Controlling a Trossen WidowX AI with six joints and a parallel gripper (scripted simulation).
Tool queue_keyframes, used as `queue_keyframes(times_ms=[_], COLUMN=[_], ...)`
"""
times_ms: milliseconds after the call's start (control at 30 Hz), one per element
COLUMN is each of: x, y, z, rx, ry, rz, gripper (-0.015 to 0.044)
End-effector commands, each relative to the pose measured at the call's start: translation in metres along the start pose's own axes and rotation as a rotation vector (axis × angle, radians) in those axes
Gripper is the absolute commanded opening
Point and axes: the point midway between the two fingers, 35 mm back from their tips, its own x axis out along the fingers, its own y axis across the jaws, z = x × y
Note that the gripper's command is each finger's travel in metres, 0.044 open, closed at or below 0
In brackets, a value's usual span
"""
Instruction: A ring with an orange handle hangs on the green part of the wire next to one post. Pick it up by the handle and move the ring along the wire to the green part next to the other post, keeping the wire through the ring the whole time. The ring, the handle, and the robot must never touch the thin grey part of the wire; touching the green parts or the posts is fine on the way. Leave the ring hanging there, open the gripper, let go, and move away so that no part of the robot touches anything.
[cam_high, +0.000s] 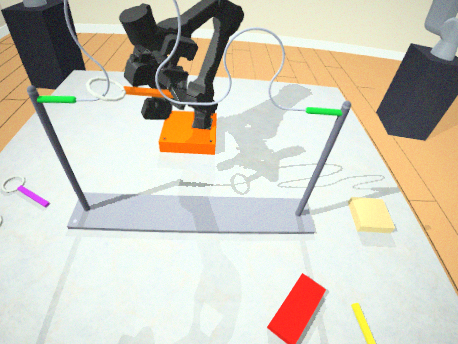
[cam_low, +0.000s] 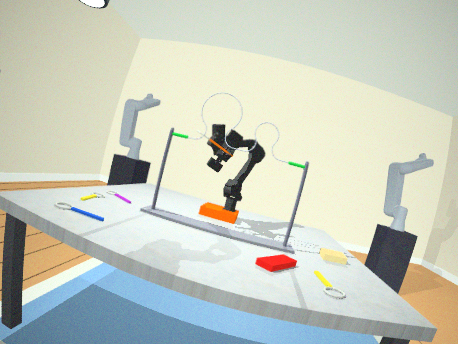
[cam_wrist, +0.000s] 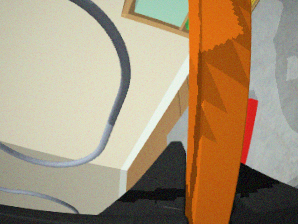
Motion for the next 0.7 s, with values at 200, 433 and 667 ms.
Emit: queue_keyframes(times_ms=[200, 433, 667], x=[-0.003, -0.005, -0.008], y=[0.026, 0.045, 0.064], z=[0.0, 0.004, 0.01], rx=[0.133, 0.239, 0.352], ry=[0.014, 0.014, 0.013], rz=[0.079, 0.137, 0.198], gripper=[-0.015, -0.015, -0.015])
